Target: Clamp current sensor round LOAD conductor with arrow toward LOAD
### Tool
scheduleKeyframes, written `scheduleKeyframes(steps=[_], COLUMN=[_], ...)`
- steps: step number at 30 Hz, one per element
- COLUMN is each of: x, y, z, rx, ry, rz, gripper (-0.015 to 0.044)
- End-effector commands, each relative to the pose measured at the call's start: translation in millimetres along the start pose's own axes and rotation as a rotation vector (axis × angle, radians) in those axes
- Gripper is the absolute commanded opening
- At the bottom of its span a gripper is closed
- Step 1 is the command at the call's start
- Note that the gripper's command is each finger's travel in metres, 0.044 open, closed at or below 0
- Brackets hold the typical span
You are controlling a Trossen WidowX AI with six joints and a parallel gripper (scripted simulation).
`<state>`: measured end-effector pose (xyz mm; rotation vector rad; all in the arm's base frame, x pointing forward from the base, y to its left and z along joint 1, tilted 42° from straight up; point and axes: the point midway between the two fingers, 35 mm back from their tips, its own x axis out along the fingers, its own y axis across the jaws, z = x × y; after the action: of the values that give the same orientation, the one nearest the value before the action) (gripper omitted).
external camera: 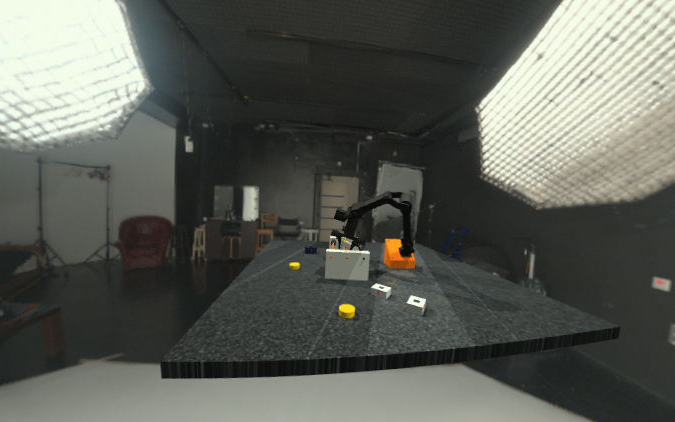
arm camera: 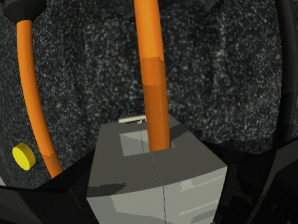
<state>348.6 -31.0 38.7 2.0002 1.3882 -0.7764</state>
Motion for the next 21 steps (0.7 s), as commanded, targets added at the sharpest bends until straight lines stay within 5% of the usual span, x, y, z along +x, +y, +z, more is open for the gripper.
scheduleKeyframes(steps=[1,3,19,21], x=[-0.1,-0.1,-0.5,0.1], y=[0.5,0.5,0.7,-0.1], z=[0.0,0.0,0.1,0.1], rx=[-0.002,-0.002,-0.002,0.001], ry=[0.000,0.000,-0.001,0.000], rz=[0.002,0.002,-0.003,-0.002], gripper=[0.0000,0.0000,0.0420,0.0414])
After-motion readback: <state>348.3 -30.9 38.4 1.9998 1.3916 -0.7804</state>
